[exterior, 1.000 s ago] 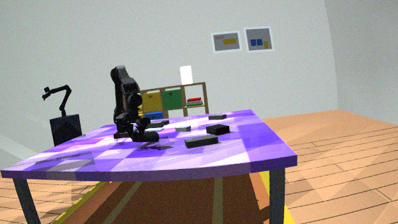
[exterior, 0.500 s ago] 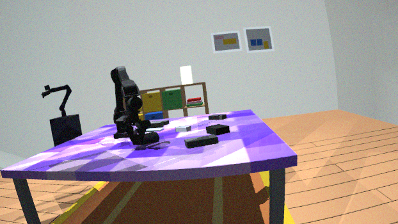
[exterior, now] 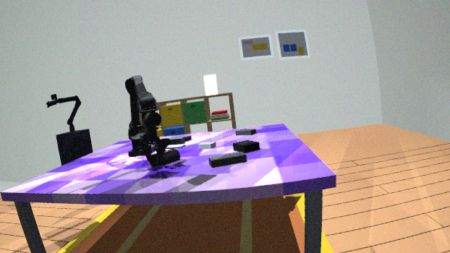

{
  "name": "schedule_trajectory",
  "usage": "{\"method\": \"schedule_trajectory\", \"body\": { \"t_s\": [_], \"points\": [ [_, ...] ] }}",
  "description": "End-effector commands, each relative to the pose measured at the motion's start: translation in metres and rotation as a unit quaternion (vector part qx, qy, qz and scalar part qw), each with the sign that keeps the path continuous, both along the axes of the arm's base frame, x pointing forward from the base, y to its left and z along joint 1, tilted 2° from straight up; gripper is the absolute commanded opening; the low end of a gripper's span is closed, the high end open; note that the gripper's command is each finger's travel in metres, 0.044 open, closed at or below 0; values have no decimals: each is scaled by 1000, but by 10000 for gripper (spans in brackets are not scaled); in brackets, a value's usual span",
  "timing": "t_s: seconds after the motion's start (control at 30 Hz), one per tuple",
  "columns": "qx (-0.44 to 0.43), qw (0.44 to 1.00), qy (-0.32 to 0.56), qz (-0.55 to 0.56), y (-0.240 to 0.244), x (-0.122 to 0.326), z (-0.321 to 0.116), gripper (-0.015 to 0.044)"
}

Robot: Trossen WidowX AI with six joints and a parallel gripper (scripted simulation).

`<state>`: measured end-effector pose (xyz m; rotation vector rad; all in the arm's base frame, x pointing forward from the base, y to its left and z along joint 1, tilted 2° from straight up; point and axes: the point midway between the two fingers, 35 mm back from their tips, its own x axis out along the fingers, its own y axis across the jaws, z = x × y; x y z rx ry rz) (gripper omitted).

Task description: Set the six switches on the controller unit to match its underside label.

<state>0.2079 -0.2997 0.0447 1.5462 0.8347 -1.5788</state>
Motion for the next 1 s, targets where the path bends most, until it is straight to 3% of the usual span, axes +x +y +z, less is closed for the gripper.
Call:
{"method": "schedule_trajectory", "body": {
  "t_s": [0.0, 0.1, 0.23, 0.53, 0.7, 0.97],
  "points": [
    [2, 1000, -1, 2, 1, 1, 0, 338],
    [0, 1000, 0, 0, 0, 0, 1, 338],
    [0, 1000, 0, 0, 0, 0, 0, 440],
    [0, 1000, 0, 0, 2, 1, 1, 440],
    [2, 1000, -1, 0, 53, 28, 35, 440],
    [2, 1000, -1, 0, 55, 29, 37, 440]
  ]
}}
